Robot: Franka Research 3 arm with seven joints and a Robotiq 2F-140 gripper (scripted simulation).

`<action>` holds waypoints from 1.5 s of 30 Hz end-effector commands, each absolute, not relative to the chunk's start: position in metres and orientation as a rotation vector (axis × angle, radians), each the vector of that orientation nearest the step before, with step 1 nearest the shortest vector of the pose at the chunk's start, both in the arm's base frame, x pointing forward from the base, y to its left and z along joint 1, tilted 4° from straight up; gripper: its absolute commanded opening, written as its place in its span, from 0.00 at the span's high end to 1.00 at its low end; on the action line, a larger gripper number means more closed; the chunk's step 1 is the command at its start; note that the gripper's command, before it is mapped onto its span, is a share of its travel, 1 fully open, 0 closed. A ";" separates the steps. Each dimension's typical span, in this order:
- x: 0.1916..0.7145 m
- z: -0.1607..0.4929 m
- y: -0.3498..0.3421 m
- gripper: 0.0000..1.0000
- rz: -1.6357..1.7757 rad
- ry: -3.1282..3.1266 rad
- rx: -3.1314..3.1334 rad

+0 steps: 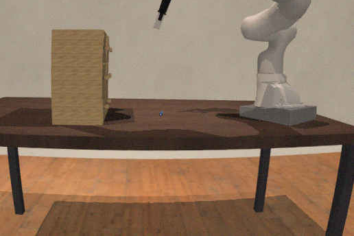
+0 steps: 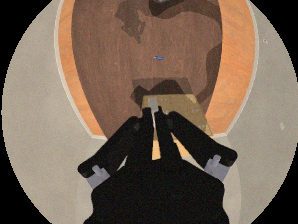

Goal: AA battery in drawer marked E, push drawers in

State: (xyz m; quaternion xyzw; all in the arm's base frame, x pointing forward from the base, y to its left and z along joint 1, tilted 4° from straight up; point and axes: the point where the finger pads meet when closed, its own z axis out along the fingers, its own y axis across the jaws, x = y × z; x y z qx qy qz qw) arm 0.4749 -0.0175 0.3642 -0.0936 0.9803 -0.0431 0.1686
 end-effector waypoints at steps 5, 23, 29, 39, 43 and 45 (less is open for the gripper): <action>0.443 0.365 -0.014 1.00 -0.079 2.998 -0.178; 0.431 0.376 -0.014 1.00 -0.091 3.097 -0.180; 0.431 0.376 -0.014 1.00 -0.091 3.097 -0.180; 0.431 0.376 -0.014 1.00 -0.091 3.097 -0.180; 0.432 0.376 -0.014 0.00 -0.085 3.092 -0.191; 0.432 0.376 -0.014 0.00 -0.085 3.092 -0.191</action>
